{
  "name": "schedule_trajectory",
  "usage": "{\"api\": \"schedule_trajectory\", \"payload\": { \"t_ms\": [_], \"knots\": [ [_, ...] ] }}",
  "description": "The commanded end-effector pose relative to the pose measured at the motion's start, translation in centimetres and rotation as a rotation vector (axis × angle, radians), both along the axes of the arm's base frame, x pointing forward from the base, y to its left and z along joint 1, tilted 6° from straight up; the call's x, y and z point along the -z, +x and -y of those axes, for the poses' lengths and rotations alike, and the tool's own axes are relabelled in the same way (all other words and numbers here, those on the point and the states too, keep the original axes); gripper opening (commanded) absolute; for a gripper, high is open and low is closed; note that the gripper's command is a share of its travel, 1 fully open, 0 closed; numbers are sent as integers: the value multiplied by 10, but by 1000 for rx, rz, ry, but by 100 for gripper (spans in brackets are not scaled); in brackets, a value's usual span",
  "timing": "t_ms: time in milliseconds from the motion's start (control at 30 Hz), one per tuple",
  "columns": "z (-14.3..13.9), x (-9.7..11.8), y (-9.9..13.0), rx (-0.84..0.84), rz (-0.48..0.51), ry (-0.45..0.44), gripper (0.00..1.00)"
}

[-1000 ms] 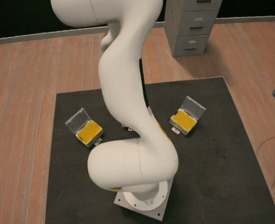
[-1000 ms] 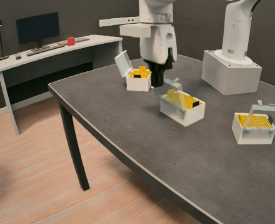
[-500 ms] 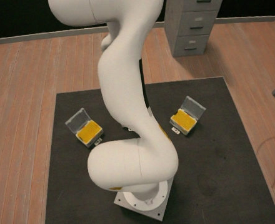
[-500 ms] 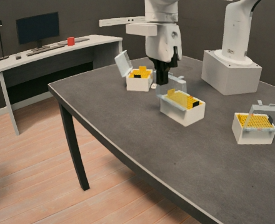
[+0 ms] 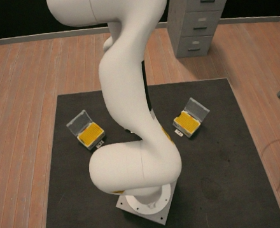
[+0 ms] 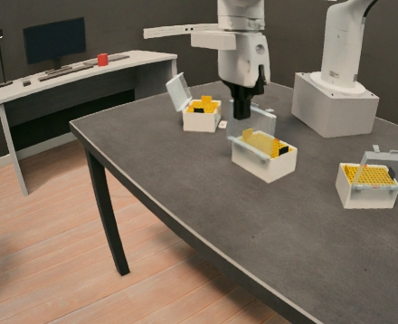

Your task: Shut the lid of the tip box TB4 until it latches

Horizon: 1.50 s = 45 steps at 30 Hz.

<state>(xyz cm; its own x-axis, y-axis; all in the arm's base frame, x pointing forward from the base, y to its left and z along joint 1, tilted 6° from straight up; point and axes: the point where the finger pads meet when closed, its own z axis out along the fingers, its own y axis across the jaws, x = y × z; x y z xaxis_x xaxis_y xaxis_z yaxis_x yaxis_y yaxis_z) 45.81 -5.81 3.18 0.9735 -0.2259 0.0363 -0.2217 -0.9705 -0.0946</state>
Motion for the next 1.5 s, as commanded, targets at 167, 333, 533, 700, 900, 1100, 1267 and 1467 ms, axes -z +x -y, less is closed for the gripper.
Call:
{"api": "schedule_trajectory", "payload": {
  "t_ms": [167,333,533,700,900,1100,1267,1467],
  "knots": [
    [-2,-2,-9,0,4,1,0],
    [-3,-2,-16,0,4,1,0],
    [-5,-3,-21,0,4,1,0],
    [-6,-3,-27,0,4,1,0],
    [-6,-3,-27,0,4,1,0],
    [-6,-3,-27,0,4,1,0],
    [-6,-3,-27,0,4,1,0],
    [-5,-9,-28,0,4,1,0]
  ]
}}
